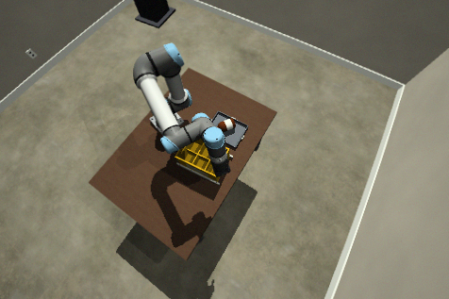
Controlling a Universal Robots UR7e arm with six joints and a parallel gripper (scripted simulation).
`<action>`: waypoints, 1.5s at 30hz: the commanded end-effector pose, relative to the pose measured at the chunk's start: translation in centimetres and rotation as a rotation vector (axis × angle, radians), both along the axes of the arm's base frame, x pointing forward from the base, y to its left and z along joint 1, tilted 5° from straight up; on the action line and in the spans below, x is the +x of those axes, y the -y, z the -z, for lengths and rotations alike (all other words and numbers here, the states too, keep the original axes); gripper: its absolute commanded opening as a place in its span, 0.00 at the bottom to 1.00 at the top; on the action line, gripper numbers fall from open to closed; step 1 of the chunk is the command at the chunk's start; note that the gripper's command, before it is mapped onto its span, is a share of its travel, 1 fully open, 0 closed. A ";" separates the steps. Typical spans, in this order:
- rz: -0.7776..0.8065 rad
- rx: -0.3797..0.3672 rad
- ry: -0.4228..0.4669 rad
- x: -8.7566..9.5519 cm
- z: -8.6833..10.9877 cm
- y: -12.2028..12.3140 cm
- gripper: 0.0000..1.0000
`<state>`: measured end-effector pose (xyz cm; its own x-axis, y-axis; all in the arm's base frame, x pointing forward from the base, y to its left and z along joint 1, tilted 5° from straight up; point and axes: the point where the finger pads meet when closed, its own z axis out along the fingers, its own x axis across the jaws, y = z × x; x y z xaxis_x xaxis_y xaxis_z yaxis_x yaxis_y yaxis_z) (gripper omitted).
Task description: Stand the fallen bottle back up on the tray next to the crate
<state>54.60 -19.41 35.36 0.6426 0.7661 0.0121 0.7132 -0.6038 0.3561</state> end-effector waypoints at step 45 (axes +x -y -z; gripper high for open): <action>-1.201 -0.109 -0.294 -14.4 12.1 -25.8 1.00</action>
<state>42.47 4.11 24.61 -0.3699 0.9216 -0.1176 0.9156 0.3831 0.1223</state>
